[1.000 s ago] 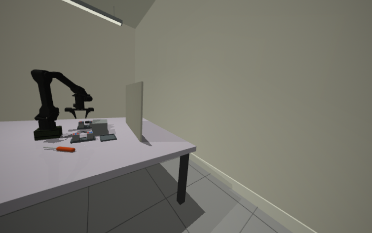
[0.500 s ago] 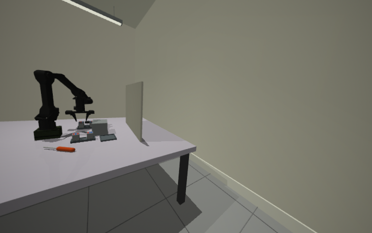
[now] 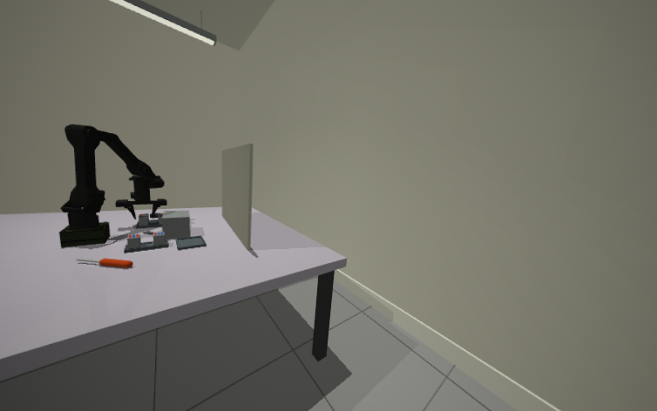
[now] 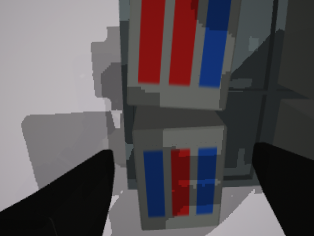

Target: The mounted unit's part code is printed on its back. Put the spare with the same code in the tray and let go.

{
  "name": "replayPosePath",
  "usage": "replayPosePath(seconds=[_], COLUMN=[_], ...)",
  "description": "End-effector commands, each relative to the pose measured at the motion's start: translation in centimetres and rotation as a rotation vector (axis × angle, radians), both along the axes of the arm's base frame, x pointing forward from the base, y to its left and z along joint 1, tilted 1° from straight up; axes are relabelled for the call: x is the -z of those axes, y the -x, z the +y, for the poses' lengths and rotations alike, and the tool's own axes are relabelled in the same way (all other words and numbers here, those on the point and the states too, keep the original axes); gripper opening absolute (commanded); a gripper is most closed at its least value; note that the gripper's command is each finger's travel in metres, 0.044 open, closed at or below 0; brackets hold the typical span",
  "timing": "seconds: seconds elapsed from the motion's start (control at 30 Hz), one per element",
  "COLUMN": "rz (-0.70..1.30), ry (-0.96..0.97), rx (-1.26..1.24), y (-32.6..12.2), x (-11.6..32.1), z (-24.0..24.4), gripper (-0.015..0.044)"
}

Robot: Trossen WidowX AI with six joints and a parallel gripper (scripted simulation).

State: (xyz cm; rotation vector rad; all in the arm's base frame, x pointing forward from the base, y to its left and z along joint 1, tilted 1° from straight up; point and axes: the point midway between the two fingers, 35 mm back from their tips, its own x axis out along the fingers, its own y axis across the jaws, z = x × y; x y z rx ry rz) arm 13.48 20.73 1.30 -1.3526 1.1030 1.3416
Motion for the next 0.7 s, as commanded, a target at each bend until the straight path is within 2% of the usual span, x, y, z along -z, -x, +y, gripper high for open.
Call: replayPosePath(seconds=[0.0,0.67], rz=[0.006,0.006], ry=[0.006,0.007], rx=[-0.004,-0.004], y=[0.2,0.3], x=[1.0,2.4], z=[-0.3,-0.5], gripper=[0.0300,0.0300])
